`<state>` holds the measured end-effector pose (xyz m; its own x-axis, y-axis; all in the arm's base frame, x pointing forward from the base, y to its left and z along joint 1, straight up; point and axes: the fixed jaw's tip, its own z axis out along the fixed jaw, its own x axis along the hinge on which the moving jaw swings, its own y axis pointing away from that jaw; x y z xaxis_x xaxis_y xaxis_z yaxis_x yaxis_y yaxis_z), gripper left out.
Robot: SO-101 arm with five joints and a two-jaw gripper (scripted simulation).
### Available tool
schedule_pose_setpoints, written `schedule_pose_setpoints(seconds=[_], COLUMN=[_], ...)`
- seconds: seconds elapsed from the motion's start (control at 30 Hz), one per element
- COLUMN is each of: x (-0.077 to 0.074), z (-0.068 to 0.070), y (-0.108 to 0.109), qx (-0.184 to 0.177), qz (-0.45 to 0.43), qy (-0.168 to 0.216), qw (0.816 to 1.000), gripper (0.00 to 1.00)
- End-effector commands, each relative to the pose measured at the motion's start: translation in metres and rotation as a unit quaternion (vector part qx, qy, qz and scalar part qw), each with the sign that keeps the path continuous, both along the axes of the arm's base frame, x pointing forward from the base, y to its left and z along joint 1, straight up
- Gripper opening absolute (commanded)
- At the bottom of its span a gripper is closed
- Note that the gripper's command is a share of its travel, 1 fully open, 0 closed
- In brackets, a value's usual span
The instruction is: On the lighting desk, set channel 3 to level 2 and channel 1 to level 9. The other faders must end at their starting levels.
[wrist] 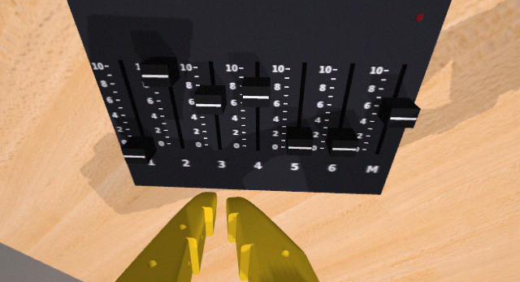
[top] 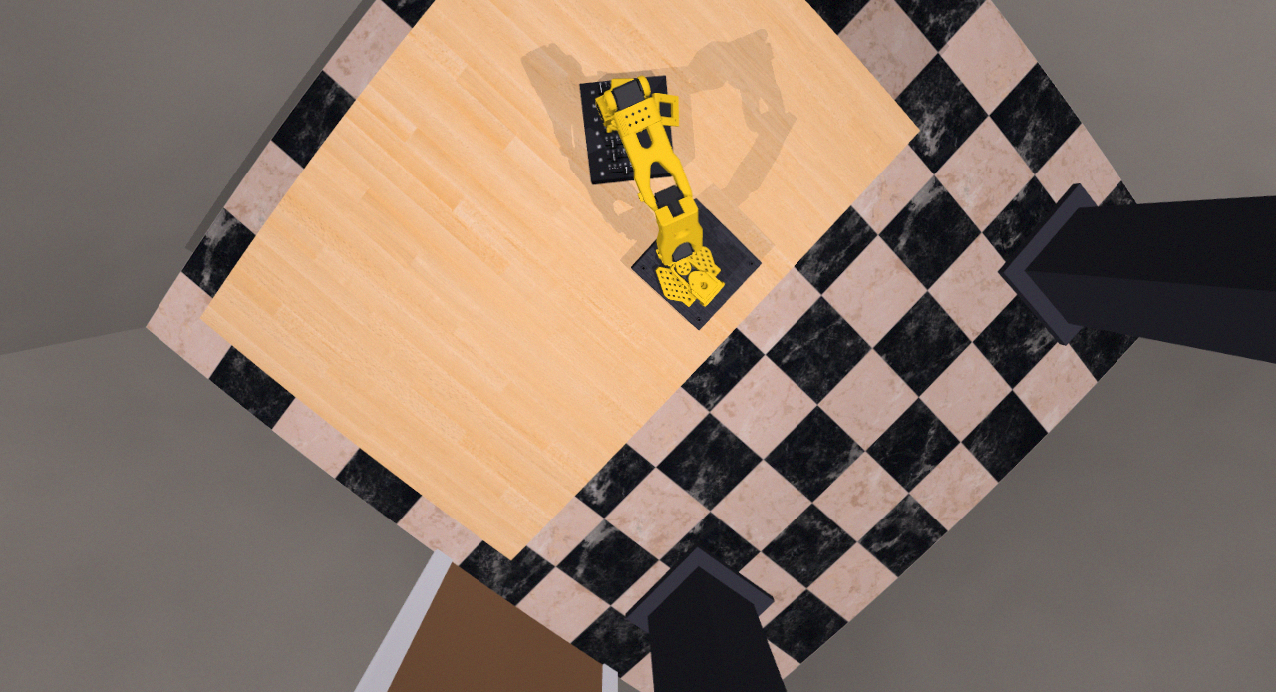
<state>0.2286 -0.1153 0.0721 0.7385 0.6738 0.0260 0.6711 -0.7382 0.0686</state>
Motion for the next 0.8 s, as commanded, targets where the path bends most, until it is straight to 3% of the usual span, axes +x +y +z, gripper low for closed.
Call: schedule_pose_setpoints(seconds=[0.0, 0.77], x=[-0.0001, -0.0027], z=[-0.0017, -0.0014], y=[0.002, 0.0026], qx=[0.003, 0.008], qz=[0.007, -0.054], qy=[0.006, 0.006], qw=[1.0, 0.998], gripper=[0.0, 0.0])
